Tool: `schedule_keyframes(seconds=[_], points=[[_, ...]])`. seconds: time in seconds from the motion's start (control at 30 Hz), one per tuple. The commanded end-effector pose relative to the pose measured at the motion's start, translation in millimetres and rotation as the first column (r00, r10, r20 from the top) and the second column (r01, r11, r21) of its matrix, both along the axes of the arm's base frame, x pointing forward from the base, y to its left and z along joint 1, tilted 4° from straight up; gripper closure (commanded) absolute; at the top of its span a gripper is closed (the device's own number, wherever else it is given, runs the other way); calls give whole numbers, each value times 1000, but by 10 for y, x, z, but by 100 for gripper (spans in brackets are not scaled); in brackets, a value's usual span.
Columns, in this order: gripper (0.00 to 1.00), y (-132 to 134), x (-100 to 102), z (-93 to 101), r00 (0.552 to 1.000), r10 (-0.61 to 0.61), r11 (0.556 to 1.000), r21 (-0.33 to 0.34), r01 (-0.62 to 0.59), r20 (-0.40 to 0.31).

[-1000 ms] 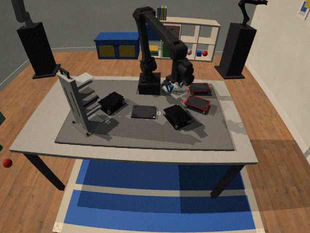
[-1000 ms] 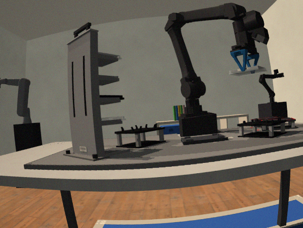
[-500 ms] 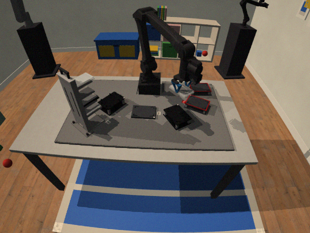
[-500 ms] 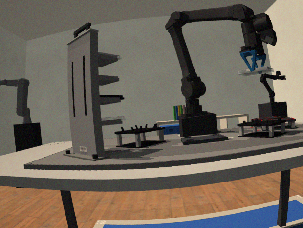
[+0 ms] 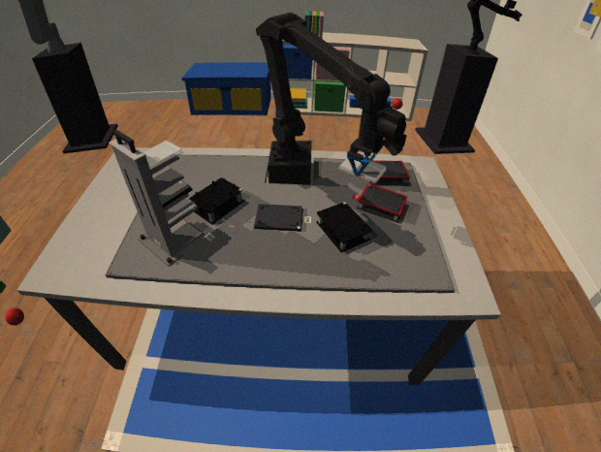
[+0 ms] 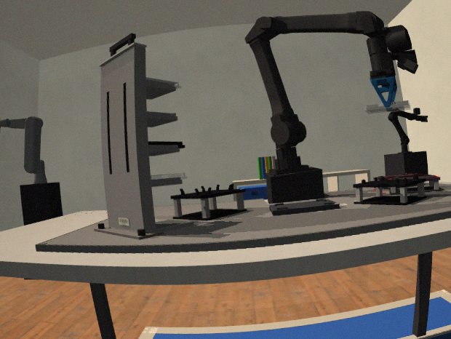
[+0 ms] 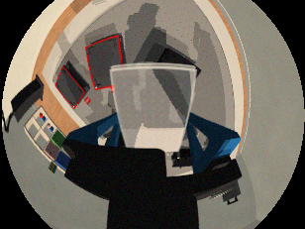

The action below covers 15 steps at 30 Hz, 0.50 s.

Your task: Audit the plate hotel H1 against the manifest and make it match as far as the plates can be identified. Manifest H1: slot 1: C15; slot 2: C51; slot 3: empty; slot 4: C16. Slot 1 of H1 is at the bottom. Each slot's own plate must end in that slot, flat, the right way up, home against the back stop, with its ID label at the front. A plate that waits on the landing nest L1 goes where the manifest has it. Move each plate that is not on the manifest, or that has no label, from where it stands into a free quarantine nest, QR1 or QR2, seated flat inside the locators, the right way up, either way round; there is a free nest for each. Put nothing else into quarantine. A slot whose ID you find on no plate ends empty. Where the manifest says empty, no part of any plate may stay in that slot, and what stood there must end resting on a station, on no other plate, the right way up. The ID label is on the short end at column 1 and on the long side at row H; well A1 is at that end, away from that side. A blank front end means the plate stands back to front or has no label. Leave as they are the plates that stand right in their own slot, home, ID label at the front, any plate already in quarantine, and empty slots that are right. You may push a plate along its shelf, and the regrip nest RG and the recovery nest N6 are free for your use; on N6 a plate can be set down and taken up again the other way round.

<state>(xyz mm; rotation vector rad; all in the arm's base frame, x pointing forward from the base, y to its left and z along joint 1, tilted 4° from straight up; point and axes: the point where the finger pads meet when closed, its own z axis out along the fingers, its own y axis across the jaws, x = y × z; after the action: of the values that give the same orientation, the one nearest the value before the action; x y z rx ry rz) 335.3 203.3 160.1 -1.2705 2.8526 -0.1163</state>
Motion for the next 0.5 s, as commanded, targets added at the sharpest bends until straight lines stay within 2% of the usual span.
schedule_keyframes(seconds=[0.0,0.23,0.47], points=[[14,149,52,63,995,97,995,9,-97,21],[14,437,33,188,994,93,995,31,-95,52],[14,588,-57,174,994,93,995,33,-95,50]])
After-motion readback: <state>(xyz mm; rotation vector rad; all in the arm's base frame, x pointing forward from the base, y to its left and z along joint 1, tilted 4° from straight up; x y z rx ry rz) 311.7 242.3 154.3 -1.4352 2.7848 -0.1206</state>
